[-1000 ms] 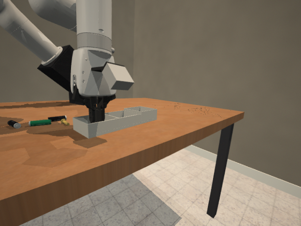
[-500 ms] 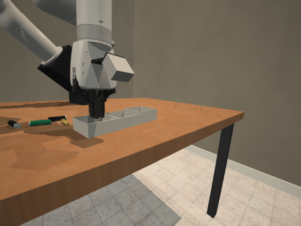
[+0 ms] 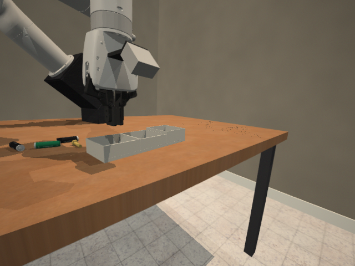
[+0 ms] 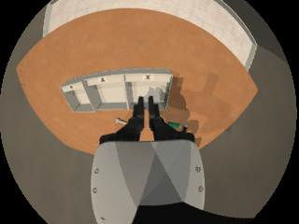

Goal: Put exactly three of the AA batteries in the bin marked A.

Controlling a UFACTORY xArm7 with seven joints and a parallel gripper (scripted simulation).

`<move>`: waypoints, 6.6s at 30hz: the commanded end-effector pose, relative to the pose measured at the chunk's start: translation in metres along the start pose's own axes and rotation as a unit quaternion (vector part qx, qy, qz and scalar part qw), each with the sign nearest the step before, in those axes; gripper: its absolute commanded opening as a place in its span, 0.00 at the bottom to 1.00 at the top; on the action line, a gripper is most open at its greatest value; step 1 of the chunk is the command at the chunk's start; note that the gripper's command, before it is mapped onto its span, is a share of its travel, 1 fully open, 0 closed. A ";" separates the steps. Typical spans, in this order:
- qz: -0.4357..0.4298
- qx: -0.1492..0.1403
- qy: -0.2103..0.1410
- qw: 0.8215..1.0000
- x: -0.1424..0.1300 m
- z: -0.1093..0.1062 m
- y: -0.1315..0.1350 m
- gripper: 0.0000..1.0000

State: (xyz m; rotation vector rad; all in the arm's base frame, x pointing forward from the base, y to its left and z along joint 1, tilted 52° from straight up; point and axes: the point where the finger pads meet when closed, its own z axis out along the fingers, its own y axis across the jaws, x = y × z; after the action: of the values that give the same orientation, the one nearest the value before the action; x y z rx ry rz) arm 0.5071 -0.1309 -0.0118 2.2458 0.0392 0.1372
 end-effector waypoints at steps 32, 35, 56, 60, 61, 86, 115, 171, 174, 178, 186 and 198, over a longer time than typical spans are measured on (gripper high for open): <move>0.000 0.000 0.001 1.000 0.004 -0.007 -0.084 0.07; 0.000 0.000 0.001 1.000 0.004 0.001 -0.084 0.07; 0.000 0.000 0.001 1.000 0.004 0.045 -0.084 0.07; 0.000 0.000 0.001 1.000 0.004 0.046 -0.084 0.07; 0.000 0.000 0.001 1.000 0.004 0.045 -0.084 0.07; 0.000 0.000 0.001 1.000 0.005 0.045 -0.084 0.07; 0.000 0.000 0.001 1.000 0.004 0.032 -0.084 0.07; 0.000 0.001 0.001 1.000 0.004 -0.002 -0.168 0.07; 0.000 0.001 0.001 1.000 0.004 0.006 -0.168 0.07; 0.000 0.001 0.001 1.000 0.004 0.012 -0.168 0.07; 0.000 0.001 0.001 1.000 0.004 0.033 -0.168 0.07; 0.000 0.001 0.001 1.000 0.004 0.045 -0.168 0.07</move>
State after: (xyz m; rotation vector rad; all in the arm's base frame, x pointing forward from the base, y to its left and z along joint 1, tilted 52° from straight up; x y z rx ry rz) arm 0.5172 -0.0619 -0.1701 2.2444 0.0372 0.1346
